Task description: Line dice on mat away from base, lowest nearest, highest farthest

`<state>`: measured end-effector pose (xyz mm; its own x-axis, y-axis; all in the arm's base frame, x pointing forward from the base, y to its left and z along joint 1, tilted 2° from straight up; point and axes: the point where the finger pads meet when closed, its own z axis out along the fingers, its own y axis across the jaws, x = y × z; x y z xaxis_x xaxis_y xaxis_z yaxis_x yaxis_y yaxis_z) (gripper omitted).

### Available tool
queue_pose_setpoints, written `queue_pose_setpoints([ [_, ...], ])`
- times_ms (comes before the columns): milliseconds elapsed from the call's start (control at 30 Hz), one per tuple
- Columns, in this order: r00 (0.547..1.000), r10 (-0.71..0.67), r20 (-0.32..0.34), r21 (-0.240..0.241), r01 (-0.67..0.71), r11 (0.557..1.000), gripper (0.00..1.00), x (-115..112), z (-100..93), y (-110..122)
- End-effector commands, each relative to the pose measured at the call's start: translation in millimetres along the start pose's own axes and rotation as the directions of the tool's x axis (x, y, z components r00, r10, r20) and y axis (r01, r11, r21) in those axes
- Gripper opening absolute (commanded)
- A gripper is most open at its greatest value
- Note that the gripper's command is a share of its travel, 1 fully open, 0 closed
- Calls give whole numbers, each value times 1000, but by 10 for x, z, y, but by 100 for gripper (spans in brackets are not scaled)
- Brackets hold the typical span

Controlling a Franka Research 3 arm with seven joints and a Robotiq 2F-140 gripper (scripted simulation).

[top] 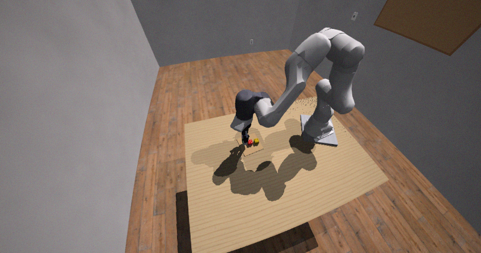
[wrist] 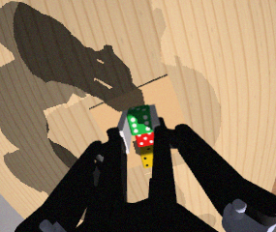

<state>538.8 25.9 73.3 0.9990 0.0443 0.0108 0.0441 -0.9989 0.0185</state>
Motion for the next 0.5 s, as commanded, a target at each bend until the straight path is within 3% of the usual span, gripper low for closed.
queue_pose_setpoints([
  [0, 1000, -6, -21, 4, 6, 1000, 16, 67, 125, -12],
  [200, 1000, -6, -21, 4, 6, 1000, 16, 70, 253, -12],
  [467, 1000, -6, -21, 4, 6, 1000, 16, 70, 271, -12],
])
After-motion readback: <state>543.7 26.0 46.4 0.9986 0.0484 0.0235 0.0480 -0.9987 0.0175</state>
